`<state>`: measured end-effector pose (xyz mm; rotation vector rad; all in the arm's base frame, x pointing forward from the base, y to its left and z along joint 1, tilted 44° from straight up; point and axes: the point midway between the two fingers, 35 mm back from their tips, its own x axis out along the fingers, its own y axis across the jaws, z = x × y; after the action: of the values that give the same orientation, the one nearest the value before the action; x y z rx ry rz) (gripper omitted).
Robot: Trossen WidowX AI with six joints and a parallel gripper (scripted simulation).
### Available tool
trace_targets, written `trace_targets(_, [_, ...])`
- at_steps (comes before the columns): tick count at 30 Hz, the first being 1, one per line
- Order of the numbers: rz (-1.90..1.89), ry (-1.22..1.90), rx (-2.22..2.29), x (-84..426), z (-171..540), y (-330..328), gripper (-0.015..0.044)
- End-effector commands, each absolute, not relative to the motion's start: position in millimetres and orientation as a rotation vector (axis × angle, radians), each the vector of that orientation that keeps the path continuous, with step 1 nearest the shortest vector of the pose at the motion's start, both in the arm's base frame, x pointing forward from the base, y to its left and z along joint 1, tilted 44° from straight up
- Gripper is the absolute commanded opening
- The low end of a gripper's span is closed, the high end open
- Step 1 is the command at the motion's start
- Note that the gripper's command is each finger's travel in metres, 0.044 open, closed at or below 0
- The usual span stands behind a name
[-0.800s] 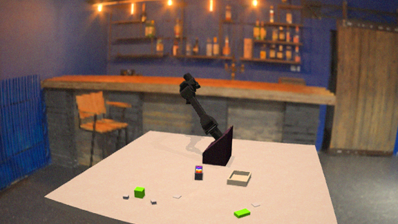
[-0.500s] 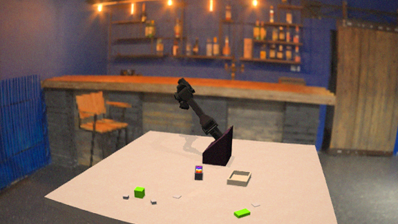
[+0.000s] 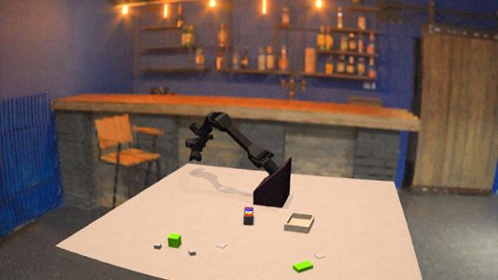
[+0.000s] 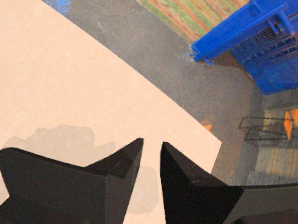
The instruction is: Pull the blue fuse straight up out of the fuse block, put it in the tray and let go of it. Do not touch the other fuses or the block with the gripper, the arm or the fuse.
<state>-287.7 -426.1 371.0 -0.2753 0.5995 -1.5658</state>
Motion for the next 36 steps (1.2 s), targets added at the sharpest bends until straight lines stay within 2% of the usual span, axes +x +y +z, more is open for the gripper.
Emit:
trace_targets(1, [-1.503, 0.535, -0.224, -229.2, 369.9, -450.9, 0.0064])
trace_targets(11, [-1.295, 0.409, -0.053, -51.4, 352.2, -482.3, 0.0064])
trace_targets(22, [-1.073, 0.416, 0.184, 132.2, 302.7, -441.4, 0.0064])
trace_targets(28, [-0.973, 0.487, 0.332, 212.4, 262.7, -394.5, 0.0064])
trace_targets(36, [-0.951, 0.621, 0.549, 278.0, 195.2, -331.3, 0.0064])
